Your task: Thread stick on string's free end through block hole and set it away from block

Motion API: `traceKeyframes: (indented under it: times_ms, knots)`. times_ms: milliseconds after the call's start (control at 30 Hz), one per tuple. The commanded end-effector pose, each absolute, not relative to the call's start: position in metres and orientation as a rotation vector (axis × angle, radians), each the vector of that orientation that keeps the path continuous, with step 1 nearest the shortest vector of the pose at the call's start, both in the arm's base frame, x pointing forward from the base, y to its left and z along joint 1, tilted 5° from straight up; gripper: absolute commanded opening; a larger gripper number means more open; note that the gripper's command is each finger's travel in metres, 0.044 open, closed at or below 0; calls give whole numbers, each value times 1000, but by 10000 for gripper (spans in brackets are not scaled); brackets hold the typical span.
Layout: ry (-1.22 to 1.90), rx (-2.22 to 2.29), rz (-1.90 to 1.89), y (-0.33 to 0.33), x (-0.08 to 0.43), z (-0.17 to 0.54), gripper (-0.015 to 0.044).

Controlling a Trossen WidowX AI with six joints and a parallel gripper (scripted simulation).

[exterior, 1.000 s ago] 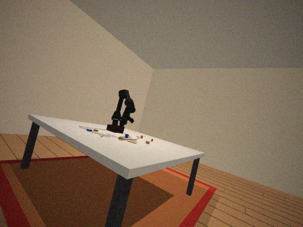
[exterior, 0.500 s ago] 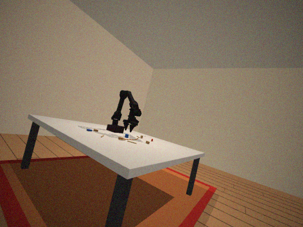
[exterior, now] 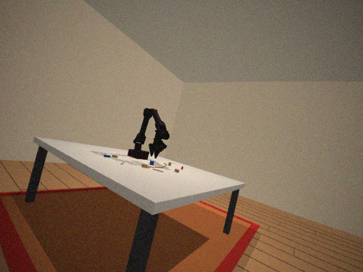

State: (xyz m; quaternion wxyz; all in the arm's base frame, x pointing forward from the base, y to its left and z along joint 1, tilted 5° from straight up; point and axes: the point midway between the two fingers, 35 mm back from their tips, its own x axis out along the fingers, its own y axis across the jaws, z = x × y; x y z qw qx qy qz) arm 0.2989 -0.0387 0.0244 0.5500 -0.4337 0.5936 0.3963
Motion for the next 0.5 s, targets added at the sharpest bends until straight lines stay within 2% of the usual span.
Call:
traceKeyframes:
  times_ms: [0,300,467]
  knots:
    - [1508,-748,655,-37,297,26,440]
    - [1592,-59,-57,-36,295,30,440]
    - [1572,152,-271,-35,295,32,440]
